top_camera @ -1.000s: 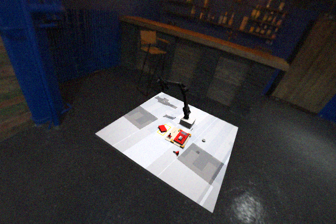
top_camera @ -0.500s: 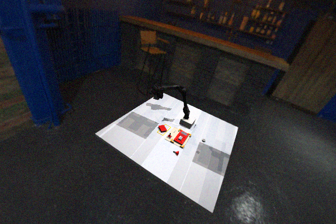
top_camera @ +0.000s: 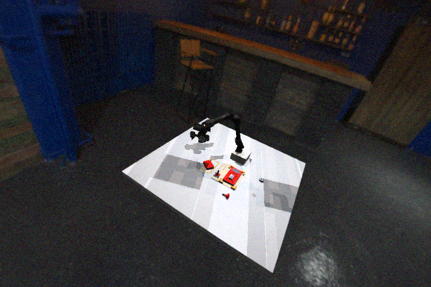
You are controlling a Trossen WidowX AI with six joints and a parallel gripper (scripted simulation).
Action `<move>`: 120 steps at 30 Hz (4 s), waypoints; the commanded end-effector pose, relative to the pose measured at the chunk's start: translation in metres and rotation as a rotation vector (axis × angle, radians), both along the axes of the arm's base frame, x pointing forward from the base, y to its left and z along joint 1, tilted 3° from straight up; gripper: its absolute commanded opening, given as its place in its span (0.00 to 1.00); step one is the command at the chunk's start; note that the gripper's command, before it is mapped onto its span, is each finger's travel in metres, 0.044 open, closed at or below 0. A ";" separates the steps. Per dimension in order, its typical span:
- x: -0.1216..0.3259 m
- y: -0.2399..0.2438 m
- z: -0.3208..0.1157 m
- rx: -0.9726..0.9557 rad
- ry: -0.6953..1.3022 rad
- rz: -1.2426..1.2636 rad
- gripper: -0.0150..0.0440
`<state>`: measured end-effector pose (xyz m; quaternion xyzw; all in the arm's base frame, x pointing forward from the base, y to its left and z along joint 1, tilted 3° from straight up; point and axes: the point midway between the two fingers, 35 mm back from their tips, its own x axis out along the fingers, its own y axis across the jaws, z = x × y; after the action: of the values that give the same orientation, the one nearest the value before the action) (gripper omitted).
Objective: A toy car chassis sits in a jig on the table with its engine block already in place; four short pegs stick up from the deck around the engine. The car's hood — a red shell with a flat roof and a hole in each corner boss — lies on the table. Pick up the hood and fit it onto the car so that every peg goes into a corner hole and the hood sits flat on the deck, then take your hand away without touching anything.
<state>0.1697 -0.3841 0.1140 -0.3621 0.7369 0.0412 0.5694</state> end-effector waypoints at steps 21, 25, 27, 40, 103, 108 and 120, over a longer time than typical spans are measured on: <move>0.122 0.192 -0.051 0.440 -0.082 0.253 1.00; 0.122 0.192 -0.053 0.440 -0.082 0.253 1.00; 0.122 0.192 -0.055 0.440 -0.082 0.253 1.00; 0.123 0.191 -0.065 0.440 -0.082 0.253 1.00; 0.124 0.186 -0.109 0.440 -0.081 0.252 1.00; 0.124 0.186 -0.111 0.440 -0.081 0.252 1.00; 0.124 0.186 -0.117 0.440 -0.081 0.252 1.00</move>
<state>0.2937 -0.1985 -0.0009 -0.3193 0.6371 0.2545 0.6538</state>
